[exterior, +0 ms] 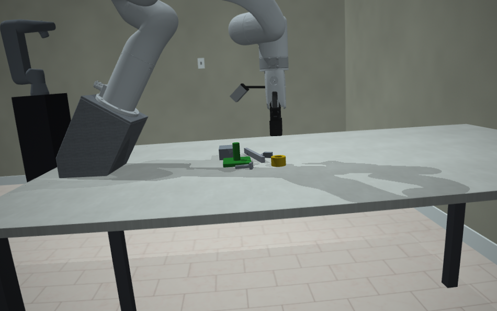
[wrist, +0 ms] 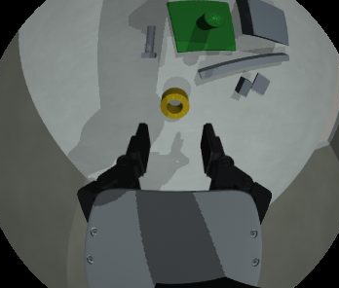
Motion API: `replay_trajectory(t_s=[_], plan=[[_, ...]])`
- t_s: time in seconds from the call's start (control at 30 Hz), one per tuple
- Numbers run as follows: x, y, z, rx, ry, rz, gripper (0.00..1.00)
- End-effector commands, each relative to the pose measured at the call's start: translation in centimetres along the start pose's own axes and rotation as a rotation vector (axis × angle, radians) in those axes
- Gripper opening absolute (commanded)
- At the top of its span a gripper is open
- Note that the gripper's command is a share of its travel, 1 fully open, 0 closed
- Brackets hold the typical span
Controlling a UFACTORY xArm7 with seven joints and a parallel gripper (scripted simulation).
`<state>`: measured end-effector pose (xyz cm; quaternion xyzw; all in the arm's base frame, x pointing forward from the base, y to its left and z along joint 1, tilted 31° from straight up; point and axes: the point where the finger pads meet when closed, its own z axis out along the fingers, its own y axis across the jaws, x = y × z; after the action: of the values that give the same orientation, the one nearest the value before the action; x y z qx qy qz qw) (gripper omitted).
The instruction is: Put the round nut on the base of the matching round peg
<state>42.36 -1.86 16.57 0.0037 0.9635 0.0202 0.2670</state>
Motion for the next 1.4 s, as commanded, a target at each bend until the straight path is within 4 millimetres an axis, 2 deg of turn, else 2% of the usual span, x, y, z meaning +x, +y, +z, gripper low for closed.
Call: replay_trajectory(t_s=[0.0,0.67,1.37], plan=[[-0.2,-0.1,0.0,0.003,-0.007,0.000,0.60],[-0.3,-0.1,0.7,0.001,-0.007,0.003,0.60],[-0.4,-0.1,5.7,0.003,-0.007,0.006,0.60]])
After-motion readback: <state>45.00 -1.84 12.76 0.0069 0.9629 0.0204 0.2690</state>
